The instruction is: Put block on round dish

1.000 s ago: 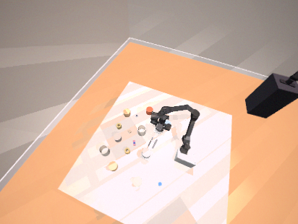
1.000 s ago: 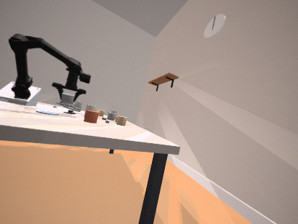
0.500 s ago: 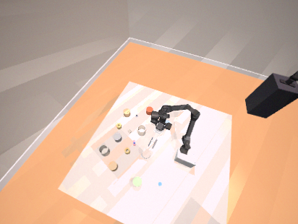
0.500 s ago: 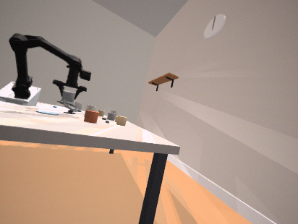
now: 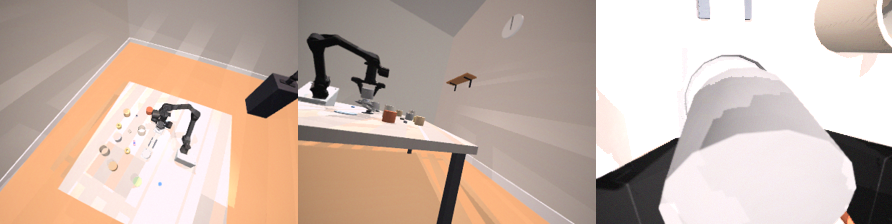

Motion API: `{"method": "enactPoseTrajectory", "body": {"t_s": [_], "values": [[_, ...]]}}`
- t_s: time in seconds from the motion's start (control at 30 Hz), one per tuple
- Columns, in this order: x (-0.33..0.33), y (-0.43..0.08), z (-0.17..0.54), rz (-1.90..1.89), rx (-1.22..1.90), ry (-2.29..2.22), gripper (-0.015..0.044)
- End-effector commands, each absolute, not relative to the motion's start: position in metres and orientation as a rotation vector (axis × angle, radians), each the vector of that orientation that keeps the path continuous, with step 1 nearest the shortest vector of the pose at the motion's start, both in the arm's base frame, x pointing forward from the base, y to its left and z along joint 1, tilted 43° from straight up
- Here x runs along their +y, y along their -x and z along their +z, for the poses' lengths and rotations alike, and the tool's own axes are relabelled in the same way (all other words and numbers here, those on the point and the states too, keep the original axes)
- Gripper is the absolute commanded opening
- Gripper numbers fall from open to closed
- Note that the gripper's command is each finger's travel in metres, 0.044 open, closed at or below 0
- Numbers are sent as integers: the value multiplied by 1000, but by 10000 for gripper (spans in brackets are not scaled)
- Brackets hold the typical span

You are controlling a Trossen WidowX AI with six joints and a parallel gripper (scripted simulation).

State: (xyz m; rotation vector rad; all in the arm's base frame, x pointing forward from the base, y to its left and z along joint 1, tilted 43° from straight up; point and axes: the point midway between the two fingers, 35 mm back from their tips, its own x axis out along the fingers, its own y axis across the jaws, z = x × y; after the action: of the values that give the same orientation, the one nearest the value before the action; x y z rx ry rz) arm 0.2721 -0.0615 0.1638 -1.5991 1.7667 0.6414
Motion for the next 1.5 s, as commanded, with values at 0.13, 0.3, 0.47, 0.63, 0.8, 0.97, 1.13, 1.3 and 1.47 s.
{"method": "enactPoseTrajectory", "body": {"t_s": [0.13,0.3,0.47,0.63,0.8,0.97,1.13,1.3,1.47], "values": [[-54,-273,174,634,1745,1609,0],[-49,-273,179,636,1739,1614,0],[-45,-272,184,639,1733,1620,0],[-41,-271,189,642,1727,1626,0],[-37,-270,194,645,1722,1631,0],[-38,-269,192,652,1734,1635,0],[-38,-269,192,652,1734,1635,0],[-38,-269,192,652,1734,1635,0],[-38,-269,192,652,1734,1635,0]]}}
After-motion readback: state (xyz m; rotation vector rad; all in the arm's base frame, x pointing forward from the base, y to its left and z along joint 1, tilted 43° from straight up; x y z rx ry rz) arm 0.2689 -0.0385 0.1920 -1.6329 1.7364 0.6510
